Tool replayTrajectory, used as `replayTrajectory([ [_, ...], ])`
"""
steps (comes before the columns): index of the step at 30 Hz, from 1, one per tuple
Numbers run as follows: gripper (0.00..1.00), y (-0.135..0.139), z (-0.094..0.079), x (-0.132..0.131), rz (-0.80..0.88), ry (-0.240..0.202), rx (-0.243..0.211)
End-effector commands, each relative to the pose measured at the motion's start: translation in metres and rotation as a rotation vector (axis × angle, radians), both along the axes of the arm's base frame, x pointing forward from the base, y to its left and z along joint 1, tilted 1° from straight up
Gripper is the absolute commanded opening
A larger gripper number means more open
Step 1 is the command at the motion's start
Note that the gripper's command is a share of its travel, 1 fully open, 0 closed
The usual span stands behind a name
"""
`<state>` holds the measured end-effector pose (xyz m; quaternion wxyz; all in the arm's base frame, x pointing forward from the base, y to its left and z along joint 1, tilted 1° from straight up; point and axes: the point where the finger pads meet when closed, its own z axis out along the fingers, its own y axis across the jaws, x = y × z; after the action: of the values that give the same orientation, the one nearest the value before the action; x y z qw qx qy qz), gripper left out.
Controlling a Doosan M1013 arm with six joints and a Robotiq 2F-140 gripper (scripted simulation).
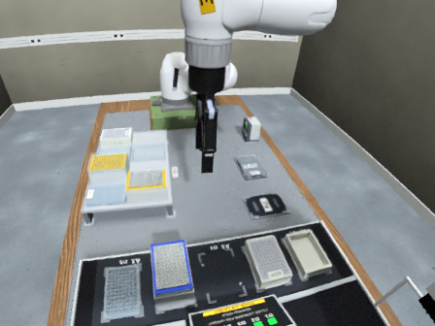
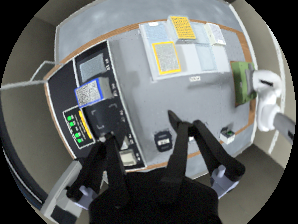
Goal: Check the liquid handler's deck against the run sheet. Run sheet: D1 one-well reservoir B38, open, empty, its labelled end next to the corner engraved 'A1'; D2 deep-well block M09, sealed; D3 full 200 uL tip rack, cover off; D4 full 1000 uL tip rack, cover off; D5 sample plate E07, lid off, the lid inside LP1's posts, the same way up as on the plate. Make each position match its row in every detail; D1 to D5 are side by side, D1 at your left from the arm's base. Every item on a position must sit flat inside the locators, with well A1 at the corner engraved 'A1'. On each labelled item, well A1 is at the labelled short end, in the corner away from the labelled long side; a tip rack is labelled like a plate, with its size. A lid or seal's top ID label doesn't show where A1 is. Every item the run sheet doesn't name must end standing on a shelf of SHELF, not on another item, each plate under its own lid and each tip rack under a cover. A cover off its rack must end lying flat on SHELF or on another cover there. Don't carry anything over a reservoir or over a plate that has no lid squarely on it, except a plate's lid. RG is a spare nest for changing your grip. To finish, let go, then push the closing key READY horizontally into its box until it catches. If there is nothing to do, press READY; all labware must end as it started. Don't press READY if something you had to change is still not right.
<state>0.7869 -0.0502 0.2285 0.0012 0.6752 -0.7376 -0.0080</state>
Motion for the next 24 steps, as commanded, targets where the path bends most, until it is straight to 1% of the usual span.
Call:
replayTrajectory([
  [1,0.66,0.0,0.001,-0.021,0.001,-0.008,0.002],
  [2,0.66,0.0,0.001,-0.026,0.001,-0.008,0.002],
  [4,0.66,0.0,0.001,-0.026,0.001,-0.008,0.002],
  [19,0.66,0.003,0.001,-0.101,0.0,-0.008,0.002],
  [21,0.66,0.003,0.001,-0.101,0.0,-0.008,0.002],
  [24,0.66,0.004,0.002,-0.116,0.0,-0.008,0.002],
])
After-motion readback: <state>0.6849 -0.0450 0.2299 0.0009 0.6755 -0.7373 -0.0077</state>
